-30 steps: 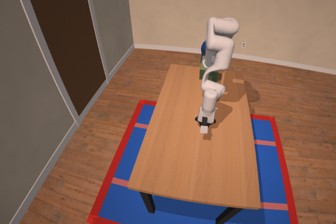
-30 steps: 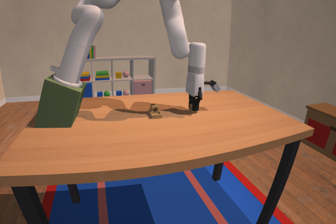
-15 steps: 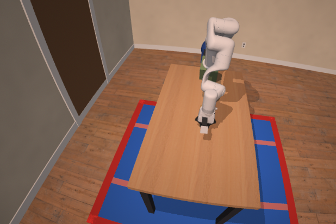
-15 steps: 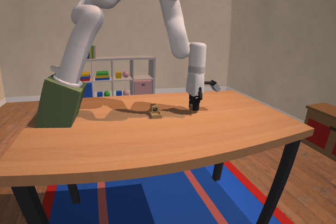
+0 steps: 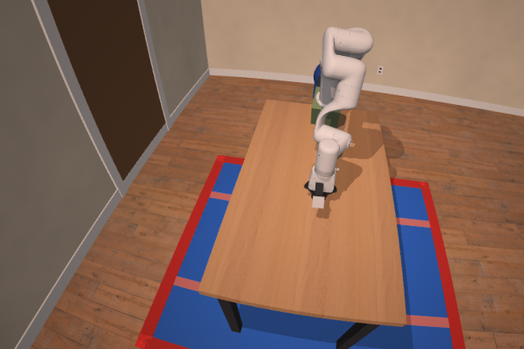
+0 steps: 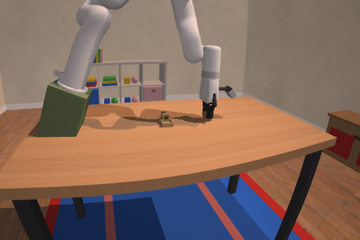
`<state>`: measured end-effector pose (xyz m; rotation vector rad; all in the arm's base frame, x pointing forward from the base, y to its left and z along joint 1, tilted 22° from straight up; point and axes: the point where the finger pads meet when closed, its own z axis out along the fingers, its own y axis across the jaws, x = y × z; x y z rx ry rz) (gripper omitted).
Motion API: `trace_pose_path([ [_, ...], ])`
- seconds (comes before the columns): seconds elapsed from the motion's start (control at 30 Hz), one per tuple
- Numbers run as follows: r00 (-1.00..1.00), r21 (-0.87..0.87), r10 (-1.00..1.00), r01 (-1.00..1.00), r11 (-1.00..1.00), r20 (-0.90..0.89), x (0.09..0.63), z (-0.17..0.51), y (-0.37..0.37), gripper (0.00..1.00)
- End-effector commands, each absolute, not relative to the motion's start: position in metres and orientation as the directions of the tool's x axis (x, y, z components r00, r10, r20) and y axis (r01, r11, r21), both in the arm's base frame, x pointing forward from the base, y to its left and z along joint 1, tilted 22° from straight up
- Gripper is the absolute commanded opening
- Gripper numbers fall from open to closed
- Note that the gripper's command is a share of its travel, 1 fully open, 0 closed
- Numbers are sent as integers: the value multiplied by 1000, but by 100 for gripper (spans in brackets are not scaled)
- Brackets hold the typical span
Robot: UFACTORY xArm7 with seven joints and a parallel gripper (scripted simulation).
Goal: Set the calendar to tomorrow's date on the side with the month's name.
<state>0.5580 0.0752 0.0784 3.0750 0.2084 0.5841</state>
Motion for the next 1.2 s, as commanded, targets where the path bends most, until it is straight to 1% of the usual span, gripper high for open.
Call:
trace_pose_path([
  [0.0,921,29,131,129,-991,368,559,80,75,29],
  [1.17,921,29,131,129,-991,368,560,77,75,29],
])
